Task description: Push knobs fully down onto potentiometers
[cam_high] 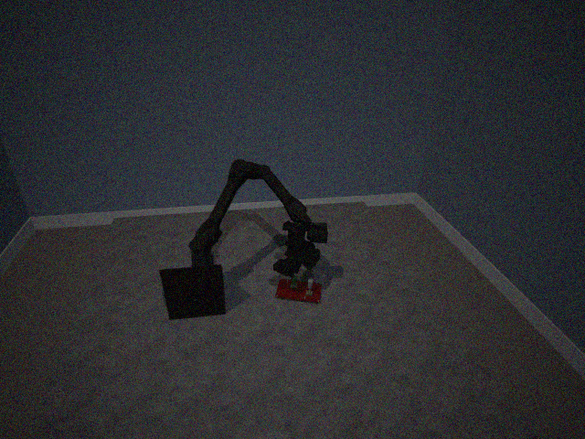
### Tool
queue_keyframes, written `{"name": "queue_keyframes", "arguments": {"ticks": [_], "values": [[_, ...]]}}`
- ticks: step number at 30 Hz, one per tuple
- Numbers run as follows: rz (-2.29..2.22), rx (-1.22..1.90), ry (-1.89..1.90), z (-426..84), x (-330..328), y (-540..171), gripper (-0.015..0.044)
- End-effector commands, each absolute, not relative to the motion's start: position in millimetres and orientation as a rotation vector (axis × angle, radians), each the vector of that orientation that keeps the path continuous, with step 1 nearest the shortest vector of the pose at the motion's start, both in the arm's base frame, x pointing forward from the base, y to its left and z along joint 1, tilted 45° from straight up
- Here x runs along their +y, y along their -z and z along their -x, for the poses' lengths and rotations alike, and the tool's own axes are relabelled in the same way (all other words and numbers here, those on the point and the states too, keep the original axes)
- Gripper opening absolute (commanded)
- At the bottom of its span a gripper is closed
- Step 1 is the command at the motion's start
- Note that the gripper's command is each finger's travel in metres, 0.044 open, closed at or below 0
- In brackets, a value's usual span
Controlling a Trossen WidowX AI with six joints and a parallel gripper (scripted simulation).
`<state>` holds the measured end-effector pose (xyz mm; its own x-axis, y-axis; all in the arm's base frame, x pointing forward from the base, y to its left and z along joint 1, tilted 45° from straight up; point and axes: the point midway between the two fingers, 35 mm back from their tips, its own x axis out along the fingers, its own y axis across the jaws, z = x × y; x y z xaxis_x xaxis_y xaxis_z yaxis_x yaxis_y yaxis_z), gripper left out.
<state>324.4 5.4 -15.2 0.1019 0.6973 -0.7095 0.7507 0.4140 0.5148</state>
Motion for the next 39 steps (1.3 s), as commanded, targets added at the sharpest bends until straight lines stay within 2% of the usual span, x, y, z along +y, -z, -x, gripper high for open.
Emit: {"name": "queue_keyframes", "arguments": {"ticks": [1,8,39], "values": [[-1.305,1.612,0.07,-324,4,16,0.0184],[-1.269,1.551,0.103,-332,-22,17,0.0],[-0.412,1.288,-0.667,-345,-39,14,0.0]]}}
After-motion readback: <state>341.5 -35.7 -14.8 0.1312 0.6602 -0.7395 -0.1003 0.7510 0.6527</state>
